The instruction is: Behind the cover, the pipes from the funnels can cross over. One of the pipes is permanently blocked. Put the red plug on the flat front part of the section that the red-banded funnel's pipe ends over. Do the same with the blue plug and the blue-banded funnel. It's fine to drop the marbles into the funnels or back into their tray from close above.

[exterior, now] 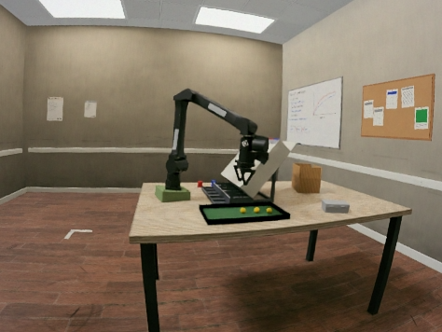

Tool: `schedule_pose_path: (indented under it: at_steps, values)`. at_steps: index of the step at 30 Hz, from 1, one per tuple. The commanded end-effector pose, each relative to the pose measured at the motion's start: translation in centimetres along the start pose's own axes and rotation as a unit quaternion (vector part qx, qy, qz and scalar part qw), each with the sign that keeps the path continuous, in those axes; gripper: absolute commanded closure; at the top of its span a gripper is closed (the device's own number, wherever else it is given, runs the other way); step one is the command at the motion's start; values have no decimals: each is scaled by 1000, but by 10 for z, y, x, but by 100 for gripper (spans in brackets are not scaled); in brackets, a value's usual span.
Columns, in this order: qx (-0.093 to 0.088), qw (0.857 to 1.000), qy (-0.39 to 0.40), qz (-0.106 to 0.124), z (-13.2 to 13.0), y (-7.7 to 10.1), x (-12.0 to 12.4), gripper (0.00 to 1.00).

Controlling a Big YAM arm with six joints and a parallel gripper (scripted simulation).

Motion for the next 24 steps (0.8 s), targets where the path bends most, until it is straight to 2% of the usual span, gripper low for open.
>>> schedule_pose_path:
  at_steps: [1, 19, 24]
  values:
    - [12, 1000, 1, -11, -17, 16, -7, 20]
    - [7, 1000, 1, -6, -17, 16, -7, 20]
    - [11, 1000, 2, -10, -17, 15, -7, 20]
Point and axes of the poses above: the point where the finger pads meet when closed, its own y axis back along the fingers, its own z axis across the jaws, x = y × z, the point moved 3 cm from there along y, back along the fingers, and after that the axes turned 2 degrees about y, right-handed, at the moved point
